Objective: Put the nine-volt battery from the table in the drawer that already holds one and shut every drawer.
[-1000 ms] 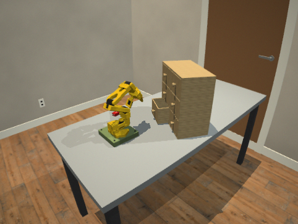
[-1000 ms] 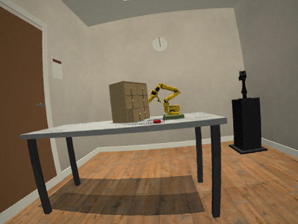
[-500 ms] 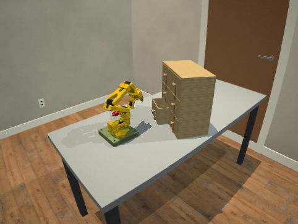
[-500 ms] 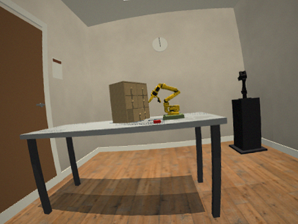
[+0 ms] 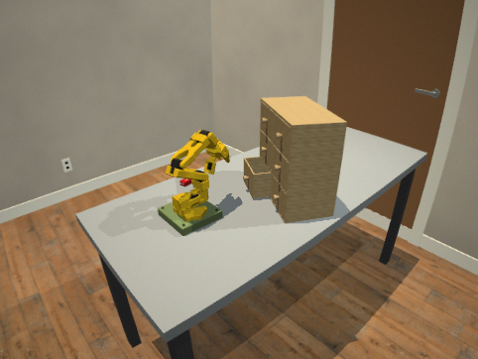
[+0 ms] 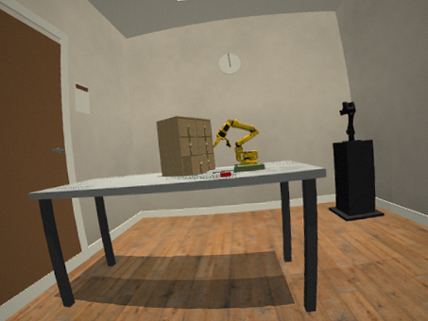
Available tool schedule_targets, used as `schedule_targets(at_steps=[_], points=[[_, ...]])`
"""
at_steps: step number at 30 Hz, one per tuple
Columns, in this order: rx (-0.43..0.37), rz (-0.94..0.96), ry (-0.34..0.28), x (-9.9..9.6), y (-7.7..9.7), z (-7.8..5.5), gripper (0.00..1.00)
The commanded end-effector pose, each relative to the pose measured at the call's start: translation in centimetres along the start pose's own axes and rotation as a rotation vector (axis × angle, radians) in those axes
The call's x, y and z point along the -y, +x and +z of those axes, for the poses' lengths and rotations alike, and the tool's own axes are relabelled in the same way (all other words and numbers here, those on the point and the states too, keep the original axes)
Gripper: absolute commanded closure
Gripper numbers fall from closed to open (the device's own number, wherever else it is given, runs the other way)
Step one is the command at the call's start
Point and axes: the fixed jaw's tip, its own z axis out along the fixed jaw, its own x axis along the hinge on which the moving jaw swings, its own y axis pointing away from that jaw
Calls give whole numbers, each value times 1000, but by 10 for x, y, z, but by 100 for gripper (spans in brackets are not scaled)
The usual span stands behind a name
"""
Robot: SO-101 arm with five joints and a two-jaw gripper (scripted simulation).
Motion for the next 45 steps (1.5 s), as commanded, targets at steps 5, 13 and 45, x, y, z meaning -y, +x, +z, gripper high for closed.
schedule_targets(at_steps=[5, 13, 45], points=[[-28, -16, 9, 2, 4, -2, 79], [-28, -16, 9, 2, 4, -2, 79], [-272, -111, 46, 11, -5, 35, 79]])
